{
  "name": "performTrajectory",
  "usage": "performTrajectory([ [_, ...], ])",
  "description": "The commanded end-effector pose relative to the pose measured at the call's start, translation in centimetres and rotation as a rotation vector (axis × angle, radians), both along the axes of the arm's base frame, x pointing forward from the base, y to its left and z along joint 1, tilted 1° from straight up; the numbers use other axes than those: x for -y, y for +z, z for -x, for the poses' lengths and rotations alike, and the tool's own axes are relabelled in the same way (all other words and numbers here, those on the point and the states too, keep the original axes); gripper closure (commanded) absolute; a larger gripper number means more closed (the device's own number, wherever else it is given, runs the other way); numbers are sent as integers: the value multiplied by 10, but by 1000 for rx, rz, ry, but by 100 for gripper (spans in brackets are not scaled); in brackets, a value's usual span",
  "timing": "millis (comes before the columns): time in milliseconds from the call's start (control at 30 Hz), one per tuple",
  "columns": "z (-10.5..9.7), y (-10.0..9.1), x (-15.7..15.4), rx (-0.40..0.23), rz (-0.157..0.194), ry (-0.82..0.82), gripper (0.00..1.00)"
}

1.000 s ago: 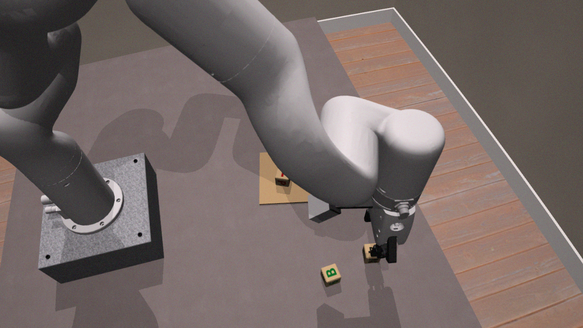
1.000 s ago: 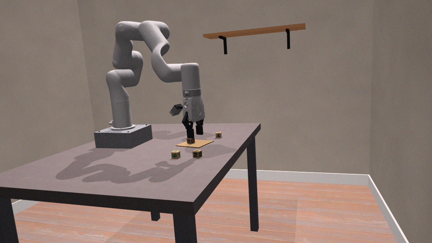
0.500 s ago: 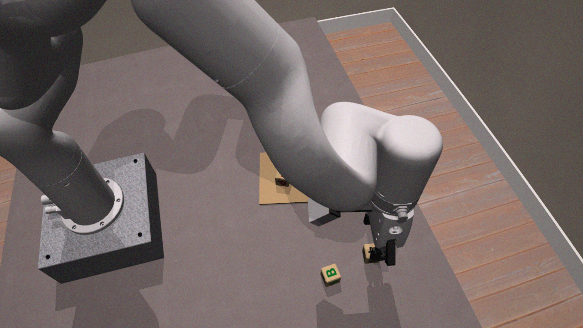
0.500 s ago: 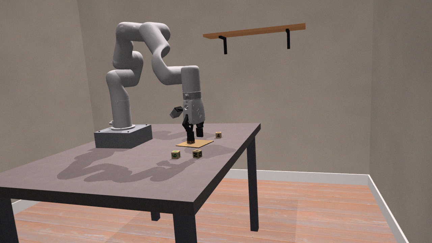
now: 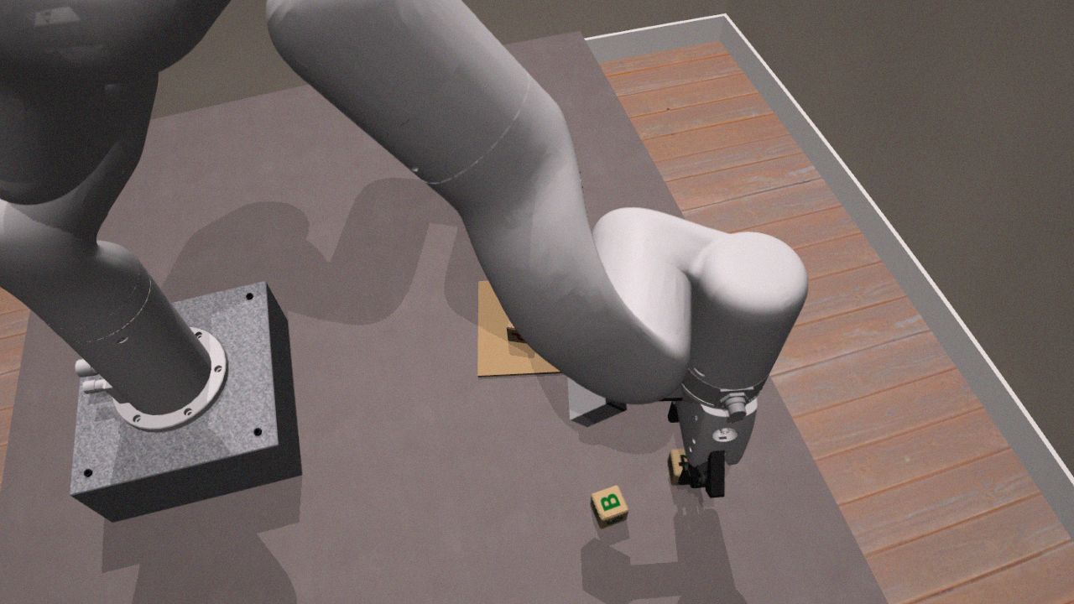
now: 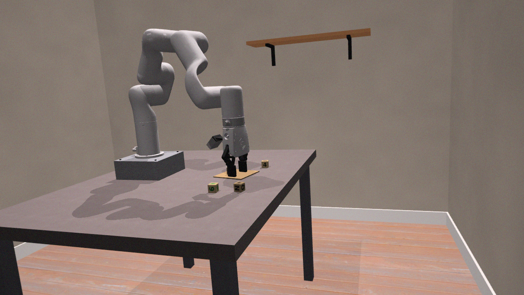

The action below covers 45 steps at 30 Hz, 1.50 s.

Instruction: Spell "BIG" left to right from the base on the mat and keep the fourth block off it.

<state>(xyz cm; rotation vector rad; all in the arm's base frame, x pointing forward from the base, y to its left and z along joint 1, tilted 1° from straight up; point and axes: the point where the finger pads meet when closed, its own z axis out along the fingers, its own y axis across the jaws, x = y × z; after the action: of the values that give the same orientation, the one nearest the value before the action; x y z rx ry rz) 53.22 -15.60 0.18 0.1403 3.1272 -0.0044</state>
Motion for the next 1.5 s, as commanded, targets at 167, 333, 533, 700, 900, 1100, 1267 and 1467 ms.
performTrajectory([
  [167,-2,-8,1,4,1,0,31],
  [333,-2,-14,1,4,1,0,31],
  [533,-3,-18,1,4,1,0,31],
  [700,-3,-20,1,4,1,0,31],
  [900,-3,-20,1,4,1,0,31],
  [1100,-3,-20,1,4,1,0,31],
  [1267,-3,-20,1,4,1,0,31],
  [1467,-3,-20,1,4,1,0,31],
])
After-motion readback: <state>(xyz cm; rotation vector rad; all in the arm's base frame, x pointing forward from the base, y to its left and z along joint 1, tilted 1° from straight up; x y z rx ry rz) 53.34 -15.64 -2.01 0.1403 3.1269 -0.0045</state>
